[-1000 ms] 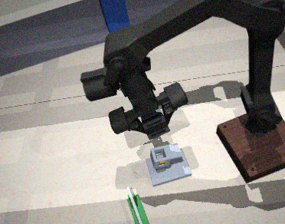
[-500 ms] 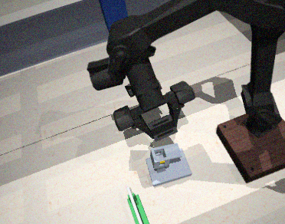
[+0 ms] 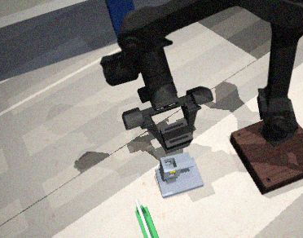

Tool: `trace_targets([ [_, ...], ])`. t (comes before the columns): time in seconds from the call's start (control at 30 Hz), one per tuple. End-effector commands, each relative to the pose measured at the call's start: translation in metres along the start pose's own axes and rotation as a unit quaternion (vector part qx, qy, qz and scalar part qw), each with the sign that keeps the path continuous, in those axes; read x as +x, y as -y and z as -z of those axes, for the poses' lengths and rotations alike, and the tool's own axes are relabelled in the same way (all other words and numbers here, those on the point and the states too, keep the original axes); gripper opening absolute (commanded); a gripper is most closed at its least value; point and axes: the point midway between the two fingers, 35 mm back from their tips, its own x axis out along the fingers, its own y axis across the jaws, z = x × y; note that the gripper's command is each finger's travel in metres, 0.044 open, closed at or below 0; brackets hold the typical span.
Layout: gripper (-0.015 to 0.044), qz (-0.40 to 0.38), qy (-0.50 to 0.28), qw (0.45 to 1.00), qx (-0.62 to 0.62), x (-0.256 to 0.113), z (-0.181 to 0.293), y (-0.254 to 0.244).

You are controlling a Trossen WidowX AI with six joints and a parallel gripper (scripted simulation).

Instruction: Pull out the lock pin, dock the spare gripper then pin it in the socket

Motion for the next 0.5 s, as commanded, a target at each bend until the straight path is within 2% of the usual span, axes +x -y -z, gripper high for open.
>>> trace_targets([
  [0.0, 0.0000, -0.022, -0.035, 0.999, -0.006, -0.006, 0.011, 0.000],
  [0.33, 0.0000, -0.074, -0.112, 0.991, -0.016, -0.019, 0.032, -0.003],
  [0.47, 0.0000, -0.078, -0.117, 0.990, -0.017, -0.020, 0.033, -0.004],
])
